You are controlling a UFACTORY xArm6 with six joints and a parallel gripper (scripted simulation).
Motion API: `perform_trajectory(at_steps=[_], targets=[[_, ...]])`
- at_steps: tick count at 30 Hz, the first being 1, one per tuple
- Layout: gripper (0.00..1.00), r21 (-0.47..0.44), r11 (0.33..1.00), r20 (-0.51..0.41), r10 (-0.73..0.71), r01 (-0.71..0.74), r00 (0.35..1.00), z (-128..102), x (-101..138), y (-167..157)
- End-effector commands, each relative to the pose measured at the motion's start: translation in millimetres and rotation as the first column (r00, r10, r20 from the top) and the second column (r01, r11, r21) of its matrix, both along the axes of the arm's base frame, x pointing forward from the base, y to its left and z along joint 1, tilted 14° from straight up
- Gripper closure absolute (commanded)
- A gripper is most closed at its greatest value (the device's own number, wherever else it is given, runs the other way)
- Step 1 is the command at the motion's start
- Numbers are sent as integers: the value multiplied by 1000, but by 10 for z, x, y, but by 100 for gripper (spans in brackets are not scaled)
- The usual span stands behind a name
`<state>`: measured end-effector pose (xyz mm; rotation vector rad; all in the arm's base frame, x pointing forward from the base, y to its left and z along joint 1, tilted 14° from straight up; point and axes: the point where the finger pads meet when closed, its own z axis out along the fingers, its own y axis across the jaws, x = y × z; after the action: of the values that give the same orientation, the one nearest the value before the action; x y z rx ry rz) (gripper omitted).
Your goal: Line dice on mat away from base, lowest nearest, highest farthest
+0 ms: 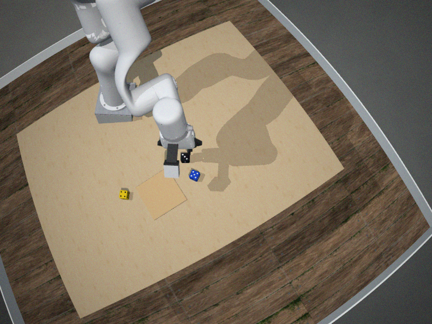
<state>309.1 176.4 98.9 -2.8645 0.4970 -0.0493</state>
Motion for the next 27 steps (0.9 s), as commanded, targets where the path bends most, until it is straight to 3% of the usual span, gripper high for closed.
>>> perform_trajectory(at_steps=[1, 27], targets=[[53, 1, 1000, 3, 0, 0, 1000, 11, 11, 4], [53, 2, 1000, 3, 0, 0, 1000, -203, 29, 54]])
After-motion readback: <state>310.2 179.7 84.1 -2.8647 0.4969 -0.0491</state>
